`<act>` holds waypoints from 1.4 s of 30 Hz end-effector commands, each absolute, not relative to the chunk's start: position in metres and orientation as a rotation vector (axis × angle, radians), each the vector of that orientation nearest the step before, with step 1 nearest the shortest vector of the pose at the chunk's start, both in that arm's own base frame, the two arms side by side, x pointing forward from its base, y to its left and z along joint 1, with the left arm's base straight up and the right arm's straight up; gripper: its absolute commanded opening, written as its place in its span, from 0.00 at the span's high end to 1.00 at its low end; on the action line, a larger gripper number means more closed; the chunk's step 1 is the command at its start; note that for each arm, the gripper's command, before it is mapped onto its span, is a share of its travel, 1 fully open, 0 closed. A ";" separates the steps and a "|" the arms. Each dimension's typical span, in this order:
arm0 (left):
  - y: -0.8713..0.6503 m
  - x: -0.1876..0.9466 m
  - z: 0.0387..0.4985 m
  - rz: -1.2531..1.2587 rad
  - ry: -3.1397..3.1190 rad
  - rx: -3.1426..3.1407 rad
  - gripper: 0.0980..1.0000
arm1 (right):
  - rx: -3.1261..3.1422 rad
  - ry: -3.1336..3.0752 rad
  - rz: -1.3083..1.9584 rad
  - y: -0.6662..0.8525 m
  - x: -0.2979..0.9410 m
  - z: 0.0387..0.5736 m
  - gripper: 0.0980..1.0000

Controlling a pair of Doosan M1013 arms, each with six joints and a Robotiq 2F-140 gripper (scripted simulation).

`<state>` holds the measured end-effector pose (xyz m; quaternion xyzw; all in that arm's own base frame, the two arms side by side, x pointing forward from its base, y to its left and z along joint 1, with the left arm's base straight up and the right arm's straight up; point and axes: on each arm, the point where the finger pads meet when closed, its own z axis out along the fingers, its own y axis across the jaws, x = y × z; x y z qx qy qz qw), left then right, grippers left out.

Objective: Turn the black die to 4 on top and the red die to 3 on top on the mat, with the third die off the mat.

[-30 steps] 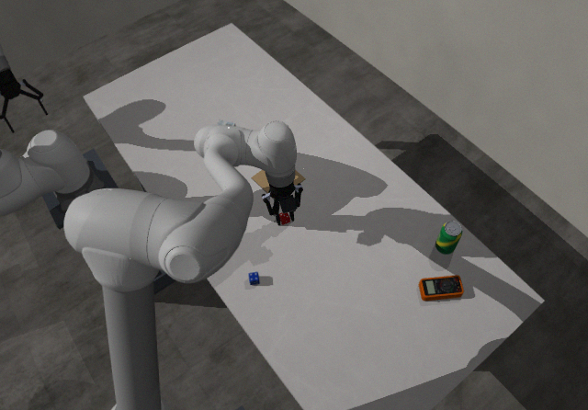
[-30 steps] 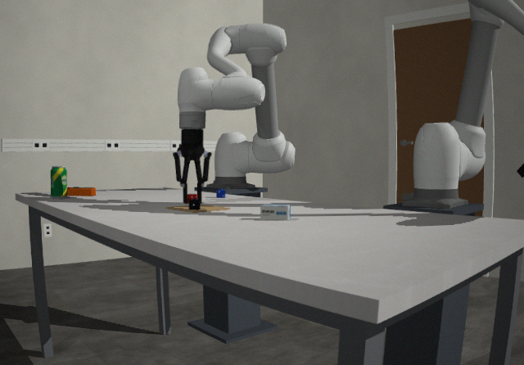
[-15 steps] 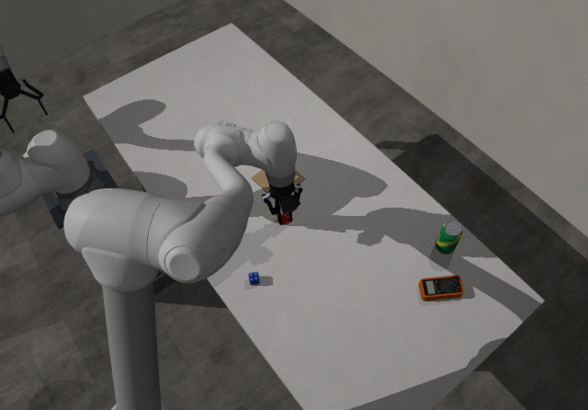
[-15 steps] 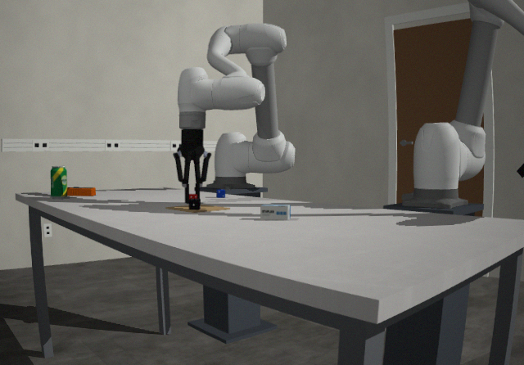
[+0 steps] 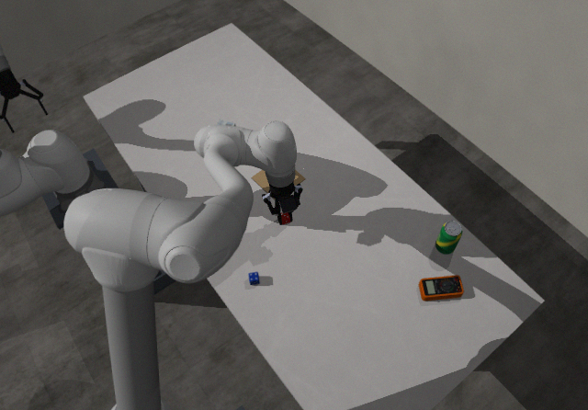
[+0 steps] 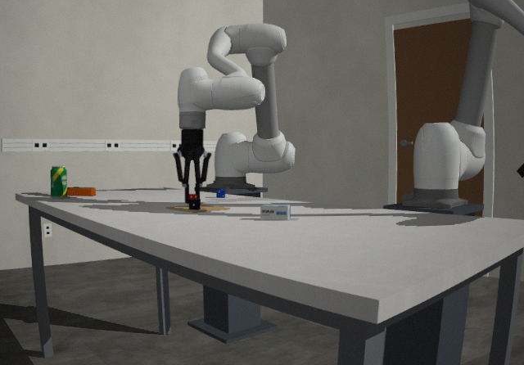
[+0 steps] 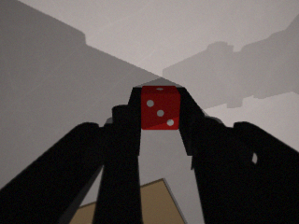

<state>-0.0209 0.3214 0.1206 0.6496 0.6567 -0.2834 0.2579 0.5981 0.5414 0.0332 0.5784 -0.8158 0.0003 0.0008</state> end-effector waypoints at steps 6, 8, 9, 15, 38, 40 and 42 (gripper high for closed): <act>0.322 -0.021 0.121 -0.768 1.782 1.762 0.00 | 1.817 -2.563 0.000 0.542 0.598 0.034 0.84; 0.322 -0.021 0.121 -0.768 1.782 1.762 0.00 | 1.817 -2.563 0.000 0.542 0.598 0.035 0.84; 0.322 -0.021 0.121 -0.768 1.782 1.762 0.00 | 1.817 -2.563 0.000 0.542 0.598 0.036 0.84; 0.322 -0.021 0.121 -0.768 1.782 1.762 0.00 | 1.817 -2.563 0.000 0.542 0.598 0.049 0.84; 0.322 -0.021 0.121 -0.768 1.782 1.762 0.00 | 1.817 -2.563 0.000 0.542 0.598 0.134 0.84; 0.322 -0.021 0.121 -0.768 1.782 1.762 0.00 | 1.817 -2.563 0.000 0.542 0.598 0.134 0.84; 0.322 -0.021 0.121 -0.768 1.782 1.762 0.00 | 1.774 -2.593 0.000 0.551 0.604 0.135 0.84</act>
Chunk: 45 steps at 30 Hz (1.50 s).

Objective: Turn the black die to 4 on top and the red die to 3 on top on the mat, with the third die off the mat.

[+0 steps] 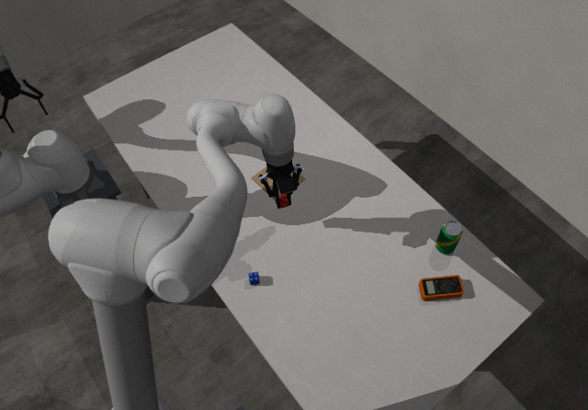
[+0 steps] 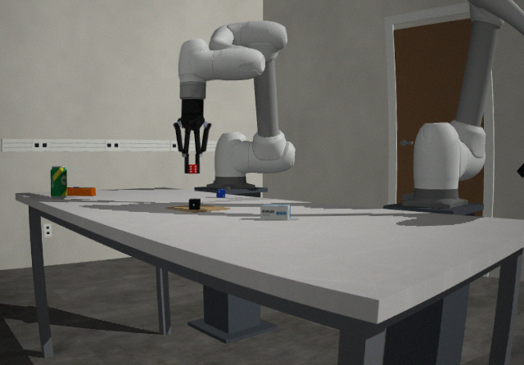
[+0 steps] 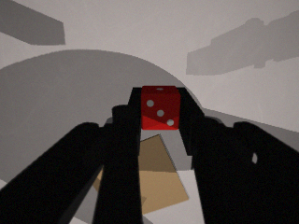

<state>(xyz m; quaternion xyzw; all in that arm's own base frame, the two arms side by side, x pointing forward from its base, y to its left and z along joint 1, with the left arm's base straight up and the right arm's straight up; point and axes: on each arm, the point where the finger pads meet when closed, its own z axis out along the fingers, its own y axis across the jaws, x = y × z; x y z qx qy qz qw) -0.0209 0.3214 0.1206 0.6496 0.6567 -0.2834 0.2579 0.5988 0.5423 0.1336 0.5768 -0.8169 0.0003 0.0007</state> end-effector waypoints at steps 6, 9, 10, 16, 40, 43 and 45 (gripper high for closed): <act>0.322 -0.021 0.121 -0.768 1.782 1.762 0.00 | 1.463 -2.780 0.000 0.617 0.635 0.139 0.84; 0.322 -0.021 0.121 -0.768 1.782 1.762 0.00 | 1.348 -2.838 0.000 0.640 0.644 0.139 0.84; 0.322 -0.021 0.121 -0.768 1.782 1.762 0.00 | 1.264 -2.876 0.000 0.656 0.650 0.138 0.84; 0.322 -0.021 0.121 -0.768 1.782 1.762 0.00 | 1.216 -2.897 0.000 0.665 0.653 0.138 0.84; 0.322 -0.021 0.121 -0.768 1.782 1.762 0.00 | 1.216 -2.897 0.000 0.666 0.654 0.106 0.84; 0.322 -0.021 0.121 -0.768 1.782 1.762 0.00 | 1.216 -2.897 0.000 0.666 0.654 0.091 0.84; 0.322 -0.021 0.121 -0.768 1.782 1.762 0.00 | 1.216 -2.897 0.000 0.666 0.654 0.082 0.84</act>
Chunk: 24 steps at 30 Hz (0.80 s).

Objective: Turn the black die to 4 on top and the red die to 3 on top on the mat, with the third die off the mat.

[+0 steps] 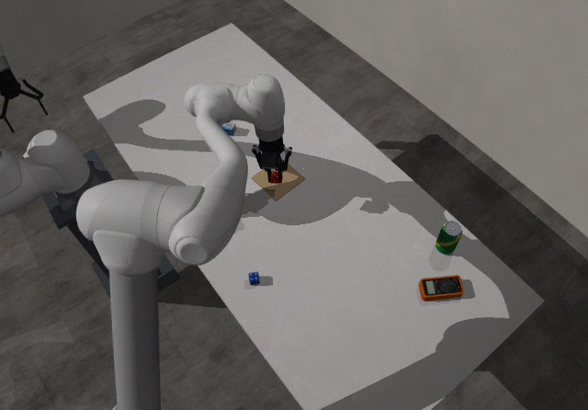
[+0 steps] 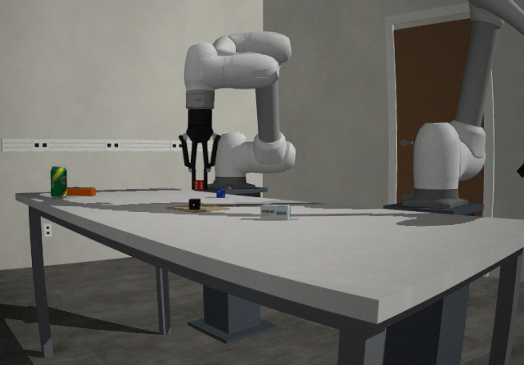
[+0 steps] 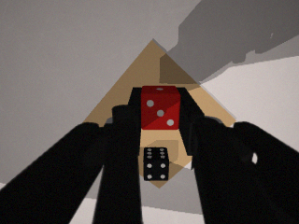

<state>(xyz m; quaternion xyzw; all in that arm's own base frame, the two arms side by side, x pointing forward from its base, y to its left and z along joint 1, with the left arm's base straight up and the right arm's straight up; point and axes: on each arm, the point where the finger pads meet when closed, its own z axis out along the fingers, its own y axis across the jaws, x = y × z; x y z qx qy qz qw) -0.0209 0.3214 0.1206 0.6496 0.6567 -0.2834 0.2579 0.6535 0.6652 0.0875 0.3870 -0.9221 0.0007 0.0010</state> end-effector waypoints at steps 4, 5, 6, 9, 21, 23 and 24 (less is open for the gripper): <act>0.322 -0.021 0.121 -0.768 1.782 1.762 0.00 | 1.216 -2.897 0.000 0.666 0.654 0.064 0.84; 0.322 -0.021 0.121 -0.768 1.782 1.762 0.00 | 1.216 -2.897 0.000 0.666 0.654 0.060 0.84; 0.322 -0.021 0.121 -0.768 1.782 1.762 0.00 | 1.216 -2.897 0.000 0.666 0.654 0.056 0.84; 0.322 -0.021 0.121 -0.768 1.782 1.762 0.00 | 1.216 -2.897 0.000 0.666 0.654 0.053 0.84; 0.322 -0.021 0.121 -0.768 1.782 1.762 0.00 | 1.216 -2.897 0.000 0.666 0.654 0.043 0.84; 0.322 -0.021 0.121 -0.768 1.782 1.762 0.00 | 1.216 -2.897 0.000 0.666 0.654 0.043 0.84; 0.322 -0.021 0.121 -0.768 1.782 1.762 0.00 | 1.216 -2.897 0.000 0.666 0.654 0.043 0.84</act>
